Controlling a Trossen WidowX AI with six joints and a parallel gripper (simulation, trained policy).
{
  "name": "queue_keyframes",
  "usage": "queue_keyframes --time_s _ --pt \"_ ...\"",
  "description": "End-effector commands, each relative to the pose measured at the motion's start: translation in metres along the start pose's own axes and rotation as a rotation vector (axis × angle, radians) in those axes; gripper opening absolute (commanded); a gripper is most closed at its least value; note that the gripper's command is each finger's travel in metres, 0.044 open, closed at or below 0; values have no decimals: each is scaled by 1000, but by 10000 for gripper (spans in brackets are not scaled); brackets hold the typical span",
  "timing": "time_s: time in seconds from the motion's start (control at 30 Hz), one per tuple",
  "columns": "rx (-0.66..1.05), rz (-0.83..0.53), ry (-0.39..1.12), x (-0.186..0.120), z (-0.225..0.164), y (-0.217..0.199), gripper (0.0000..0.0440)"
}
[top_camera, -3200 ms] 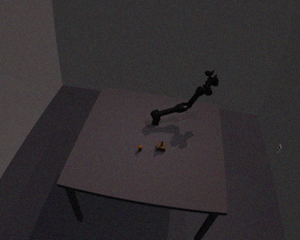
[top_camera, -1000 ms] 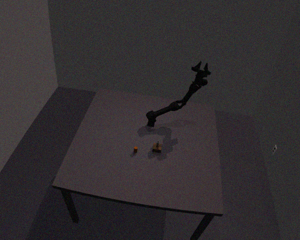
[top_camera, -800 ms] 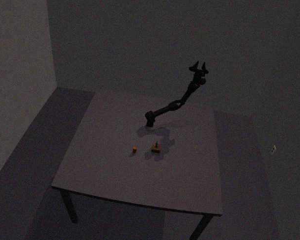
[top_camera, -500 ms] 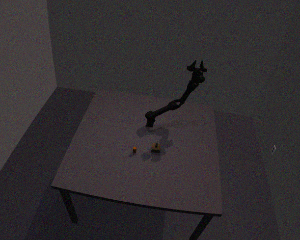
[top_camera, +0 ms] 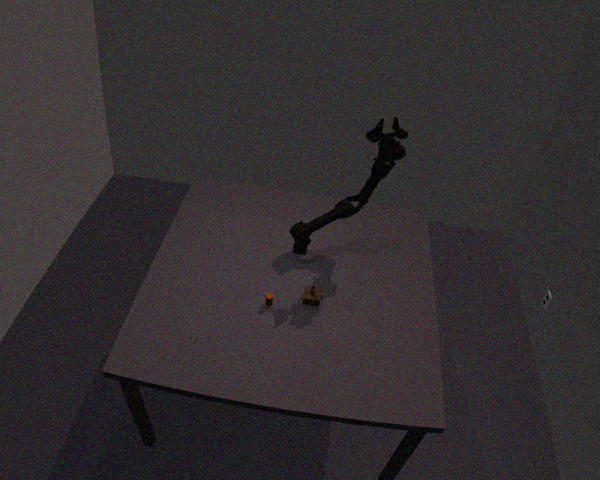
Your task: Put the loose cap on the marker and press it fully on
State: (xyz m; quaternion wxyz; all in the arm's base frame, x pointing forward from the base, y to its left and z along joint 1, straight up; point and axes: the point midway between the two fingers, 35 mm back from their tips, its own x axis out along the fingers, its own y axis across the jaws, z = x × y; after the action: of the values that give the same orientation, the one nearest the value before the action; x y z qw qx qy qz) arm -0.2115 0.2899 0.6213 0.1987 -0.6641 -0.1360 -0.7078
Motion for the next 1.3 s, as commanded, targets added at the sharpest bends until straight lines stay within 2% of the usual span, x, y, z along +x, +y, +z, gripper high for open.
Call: queue_keyframes --time_s 0.0,1.27 --pt "11 50 -25 8 2 17 323" --pt "71 369 -169 28 11 117 318"
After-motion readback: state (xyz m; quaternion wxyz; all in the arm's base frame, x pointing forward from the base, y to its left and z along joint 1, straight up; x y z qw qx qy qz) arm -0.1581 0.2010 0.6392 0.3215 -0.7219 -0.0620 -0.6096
